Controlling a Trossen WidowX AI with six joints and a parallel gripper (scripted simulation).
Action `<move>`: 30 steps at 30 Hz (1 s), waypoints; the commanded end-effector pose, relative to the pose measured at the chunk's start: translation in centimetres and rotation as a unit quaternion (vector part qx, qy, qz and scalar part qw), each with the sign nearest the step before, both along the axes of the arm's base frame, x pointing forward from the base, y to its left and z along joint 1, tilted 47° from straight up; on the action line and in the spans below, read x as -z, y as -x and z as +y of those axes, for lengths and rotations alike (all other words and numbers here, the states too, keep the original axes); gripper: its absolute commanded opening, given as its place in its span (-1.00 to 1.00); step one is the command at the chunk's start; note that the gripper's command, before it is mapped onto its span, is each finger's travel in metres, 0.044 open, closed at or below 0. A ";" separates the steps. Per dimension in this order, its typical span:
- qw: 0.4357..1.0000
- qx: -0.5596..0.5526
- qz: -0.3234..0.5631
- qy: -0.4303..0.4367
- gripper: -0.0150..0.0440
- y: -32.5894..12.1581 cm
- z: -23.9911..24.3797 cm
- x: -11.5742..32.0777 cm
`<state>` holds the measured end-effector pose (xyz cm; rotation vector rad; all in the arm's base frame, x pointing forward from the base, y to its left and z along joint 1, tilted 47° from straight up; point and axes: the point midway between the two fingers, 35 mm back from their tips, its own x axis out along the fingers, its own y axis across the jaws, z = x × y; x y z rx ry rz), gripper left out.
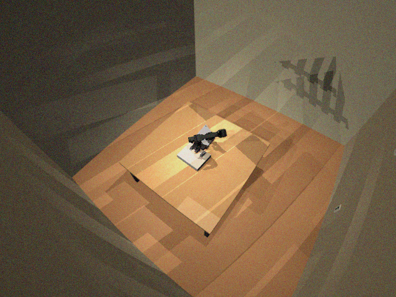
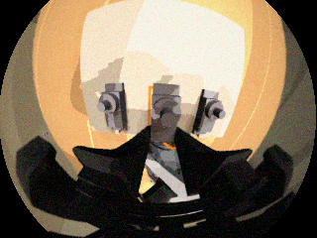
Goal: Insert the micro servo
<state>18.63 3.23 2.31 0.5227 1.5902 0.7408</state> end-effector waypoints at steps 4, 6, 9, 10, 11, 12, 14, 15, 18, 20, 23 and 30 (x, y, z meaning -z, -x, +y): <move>1.000 0.004 0.001 -0.001 -0.49 0.1 0.5 0.5; 1.000 0.004 0.001 -0.001 -0.49 0.1 0.6 0.6; 1.000 0.004 0.001 -0.001 -0.49 0.2 0.8 0.8; 1.000 0.004 0.001 -0.001 -0.49 0.2 0.9 0.9; 1.000 0.004 0.001 -0.001 -0.49 0.2 1.0 1.0; 1.000 0.004 0.001 -0.001 -0.49 0.2 1.0 1.0; 1.000 0.004 0.001 -0.001 -0.49 0.3 1.2 1.2; 1.000 0.004 0.001 -0.001 -0.49 0.3 1.3 1.3; 1.000 0.004 0.001 -0.001 -0.49 0.3 1.5 1.5; 1.000 0.004 0.001 -0.001 -0.49 0.4 1.6 1.6; 1.000 0.004 0.001 -0.001 -0.49 0.4 1.8 1.8; 1.000 0.004 0.001 -0.001 0.13 0.4 1.7 1.6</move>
